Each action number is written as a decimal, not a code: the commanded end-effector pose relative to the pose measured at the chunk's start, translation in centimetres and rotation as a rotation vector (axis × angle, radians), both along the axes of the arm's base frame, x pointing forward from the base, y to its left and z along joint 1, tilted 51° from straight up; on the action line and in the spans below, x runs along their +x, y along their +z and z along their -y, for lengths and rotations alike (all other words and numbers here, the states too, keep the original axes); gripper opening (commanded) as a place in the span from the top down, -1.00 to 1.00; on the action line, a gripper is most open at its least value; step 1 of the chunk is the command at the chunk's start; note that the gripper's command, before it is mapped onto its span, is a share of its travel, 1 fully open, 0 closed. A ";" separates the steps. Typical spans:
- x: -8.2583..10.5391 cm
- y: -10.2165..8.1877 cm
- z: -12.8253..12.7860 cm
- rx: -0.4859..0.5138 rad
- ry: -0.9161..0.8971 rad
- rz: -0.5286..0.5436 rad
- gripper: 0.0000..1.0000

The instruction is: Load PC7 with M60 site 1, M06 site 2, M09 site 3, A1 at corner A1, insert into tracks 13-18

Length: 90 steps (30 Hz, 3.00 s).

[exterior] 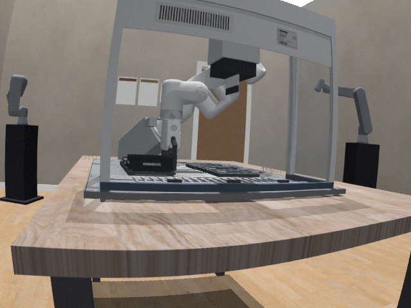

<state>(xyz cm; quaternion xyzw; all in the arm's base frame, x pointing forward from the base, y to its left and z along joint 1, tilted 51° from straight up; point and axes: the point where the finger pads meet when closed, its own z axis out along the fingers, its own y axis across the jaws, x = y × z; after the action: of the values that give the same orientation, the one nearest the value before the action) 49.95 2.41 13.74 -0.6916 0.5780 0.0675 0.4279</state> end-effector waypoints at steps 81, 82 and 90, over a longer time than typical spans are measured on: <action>-0.5 1.0 1.4 -0.001 -0.002 0.002 -1.00; -0.6 1.1 1.5 -0.001 -0.002 0.002 -1.00; -1.1 1.9 2.4 -0.001 -0.002 0.002 -1.00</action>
<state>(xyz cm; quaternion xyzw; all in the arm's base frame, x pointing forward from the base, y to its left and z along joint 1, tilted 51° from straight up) 49.07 0.66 15.08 -0.6915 0.5783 0.0674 0.4277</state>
